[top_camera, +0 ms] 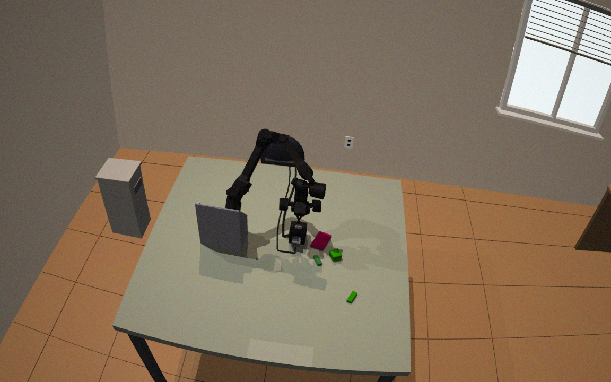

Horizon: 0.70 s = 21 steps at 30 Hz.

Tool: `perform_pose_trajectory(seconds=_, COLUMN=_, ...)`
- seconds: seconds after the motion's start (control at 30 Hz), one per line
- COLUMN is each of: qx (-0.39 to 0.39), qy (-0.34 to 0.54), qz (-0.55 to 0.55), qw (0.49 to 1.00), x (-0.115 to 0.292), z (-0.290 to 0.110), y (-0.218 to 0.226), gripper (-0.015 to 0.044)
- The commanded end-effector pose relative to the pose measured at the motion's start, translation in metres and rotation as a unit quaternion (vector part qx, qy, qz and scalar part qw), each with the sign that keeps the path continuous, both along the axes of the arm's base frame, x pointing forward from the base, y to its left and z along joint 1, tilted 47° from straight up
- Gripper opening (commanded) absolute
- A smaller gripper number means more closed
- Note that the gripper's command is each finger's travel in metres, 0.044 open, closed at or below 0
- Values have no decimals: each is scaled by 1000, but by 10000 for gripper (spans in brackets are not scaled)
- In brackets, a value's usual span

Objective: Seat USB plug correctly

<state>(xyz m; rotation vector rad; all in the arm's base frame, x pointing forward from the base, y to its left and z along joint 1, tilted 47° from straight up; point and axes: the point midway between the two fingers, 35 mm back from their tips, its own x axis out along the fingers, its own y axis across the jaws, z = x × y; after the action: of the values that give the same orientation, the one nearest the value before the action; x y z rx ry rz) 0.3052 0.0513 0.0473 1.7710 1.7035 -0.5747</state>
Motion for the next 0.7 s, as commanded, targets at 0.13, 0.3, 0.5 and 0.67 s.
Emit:
perform_pose_trajectory(seconds=0.13, qx=4, qy=38, qz=-37, qw=999, x=0, z=0, y=0, gripper=0)
perform_pose_trajectory(seconds=0.3, qx=4, qy=38, qz=-37, qw=999, x=0, z=0, y=0, gripper=0)
perform_pose_trajectory(seconds=0.5, qx=4, qy=37, qz=-35, qw=999, x=0, z=0, y=0, gripper=0)
perform_pose_trajectory(seconds=0.67, qx=6, qy=37, qz=-35, qw=999, x=0, z=0, y=1, gripper=0)
